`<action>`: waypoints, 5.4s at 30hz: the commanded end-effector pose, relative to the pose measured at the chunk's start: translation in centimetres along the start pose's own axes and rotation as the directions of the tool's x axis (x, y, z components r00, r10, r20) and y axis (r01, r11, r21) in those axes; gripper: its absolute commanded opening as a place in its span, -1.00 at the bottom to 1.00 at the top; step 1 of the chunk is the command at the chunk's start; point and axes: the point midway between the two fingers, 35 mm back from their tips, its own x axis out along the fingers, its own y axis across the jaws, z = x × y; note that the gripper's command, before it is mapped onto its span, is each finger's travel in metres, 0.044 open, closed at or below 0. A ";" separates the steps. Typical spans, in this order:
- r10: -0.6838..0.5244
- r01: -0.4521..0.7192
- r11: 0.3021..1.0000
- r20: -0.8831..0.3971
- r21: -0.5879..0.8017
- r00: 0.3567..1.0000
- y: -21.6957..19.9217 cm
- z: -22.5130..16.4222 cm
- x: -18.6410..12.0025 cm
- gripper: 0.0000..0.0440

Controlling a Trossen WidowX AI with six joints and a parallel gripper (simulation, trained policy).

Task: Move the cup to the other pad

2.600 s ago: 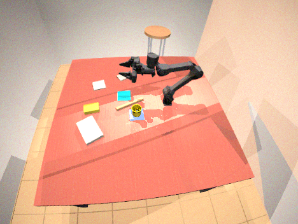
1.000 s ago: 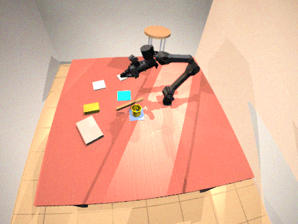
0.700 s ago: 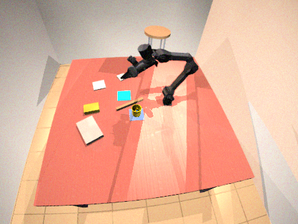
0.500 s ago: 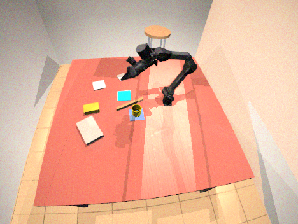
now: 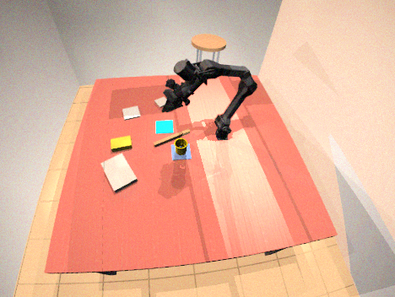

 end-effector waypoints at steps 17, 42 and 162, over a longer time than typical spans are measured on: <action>-0.215 0.246 0.952 -0.176 0.183 0.961 -1.9 -2.8 1.6 -0.26; -0.545 0.618 0.764 -0.330 0.183 0.771 -8.1 -6.1 4.3 -0.30; -0.642 0.651 0.611 -0.200 0.450 0.740 -18.4 0.4 9.7 -1.00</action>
